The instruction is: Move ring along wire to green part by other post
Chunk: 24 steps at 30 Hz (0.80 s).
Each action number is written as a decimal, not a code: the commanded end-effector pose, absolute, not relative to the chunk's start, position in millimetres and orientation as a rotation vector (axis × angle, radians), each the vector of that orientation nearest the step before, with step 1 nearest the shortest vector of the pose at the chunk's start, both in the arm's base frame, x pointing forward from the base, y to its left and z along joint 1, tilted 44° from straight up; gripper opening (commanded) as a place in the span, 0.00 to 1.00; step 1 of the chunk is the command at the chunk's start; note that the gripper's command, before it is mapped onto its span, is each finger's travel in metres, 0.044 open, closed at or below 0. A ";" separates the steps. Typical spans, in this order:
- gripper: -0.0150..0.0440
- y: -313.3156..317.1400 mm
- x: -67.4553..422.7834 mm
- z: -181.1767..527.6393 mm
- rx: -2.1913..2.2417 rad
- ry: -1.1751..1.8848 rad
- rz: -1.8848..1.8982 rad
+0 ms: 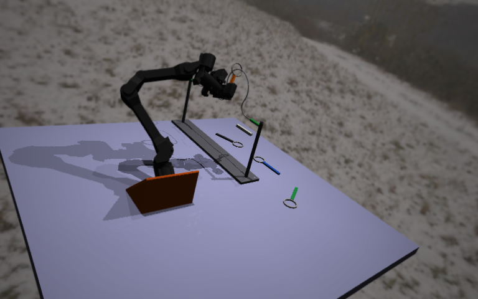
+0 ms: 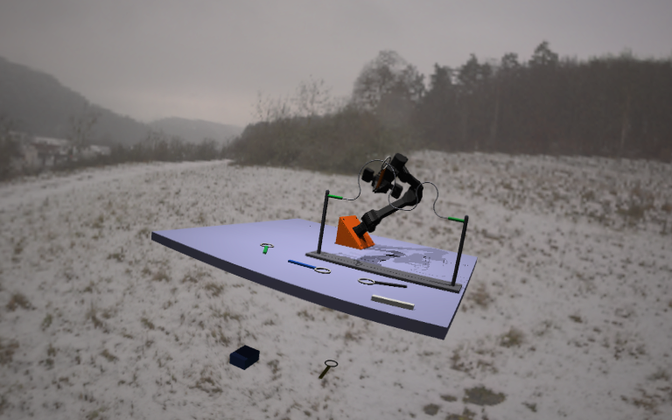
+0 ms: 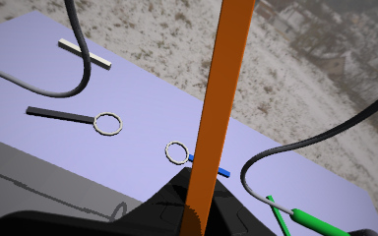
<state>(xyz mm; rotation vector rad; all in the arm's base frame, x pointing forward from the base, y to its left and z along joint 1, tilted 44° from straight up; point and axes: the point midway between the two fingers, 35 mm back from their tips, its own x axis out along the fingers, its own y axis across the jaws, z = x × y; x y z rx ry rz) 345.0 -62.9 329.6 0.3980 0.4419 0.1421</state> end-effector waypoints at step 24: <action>0.00 -51.8 345.3 336.2 0.734 0.389 0.230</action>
